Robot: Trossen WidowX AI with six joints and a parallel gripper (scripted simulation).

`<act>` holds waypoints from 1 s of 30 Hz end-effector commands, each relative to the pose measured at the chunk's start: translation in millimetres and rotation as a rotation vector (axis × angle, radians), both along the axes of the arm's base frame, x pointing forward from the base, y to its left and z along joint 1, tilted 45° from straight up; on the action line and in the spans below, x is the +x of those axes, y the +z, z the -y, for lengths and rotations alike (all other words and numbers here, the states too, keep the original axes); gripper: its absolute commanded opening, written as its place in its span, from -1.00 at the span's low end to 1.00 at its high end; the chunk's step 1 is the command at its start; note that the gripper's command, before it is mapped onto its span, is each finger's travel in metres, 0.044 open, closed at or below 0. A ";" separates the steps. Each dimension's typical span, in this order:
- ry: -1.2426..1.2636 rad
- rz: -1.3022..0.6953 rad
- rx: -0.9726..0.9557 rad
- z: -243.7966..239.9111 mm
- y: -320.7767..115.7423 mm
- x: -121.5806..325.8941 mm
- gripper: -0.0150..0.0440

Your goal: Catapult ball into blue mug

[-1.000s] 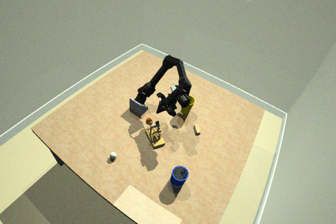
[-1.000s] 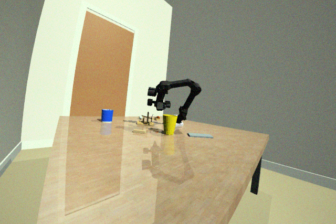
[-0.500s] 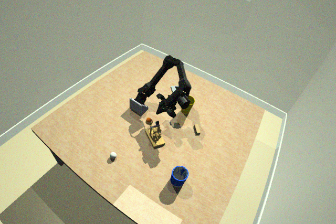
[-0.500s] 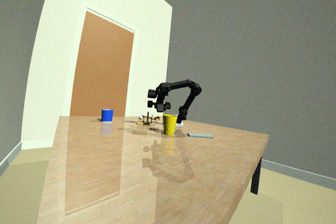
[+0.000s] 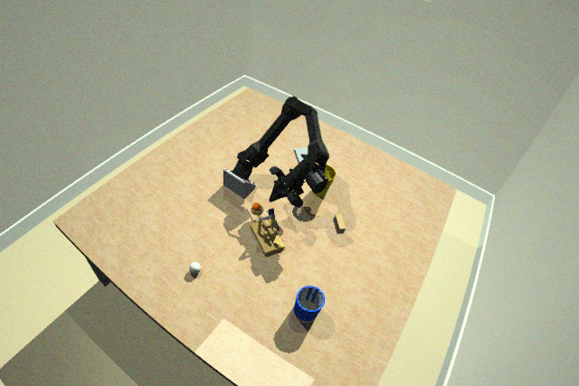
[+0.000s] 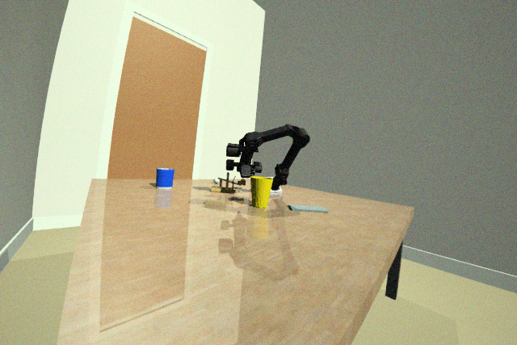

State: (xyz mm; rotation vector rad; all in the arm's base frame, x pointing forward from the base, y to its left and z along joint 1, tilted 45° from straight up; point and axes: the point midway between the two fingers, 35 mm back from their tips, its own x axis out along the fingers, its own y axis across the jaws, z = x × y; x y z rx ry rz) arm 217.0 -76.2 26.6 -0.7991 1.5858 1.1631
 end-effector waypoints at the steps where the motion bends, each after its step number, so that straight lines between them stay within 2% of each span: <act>1: -0.003 -0.007 0.004 -6.5 -6.7 -0.7 -0.49; 30: -0.003 -0.009 0.007 -41.4 -38.9 -4.2 -0.49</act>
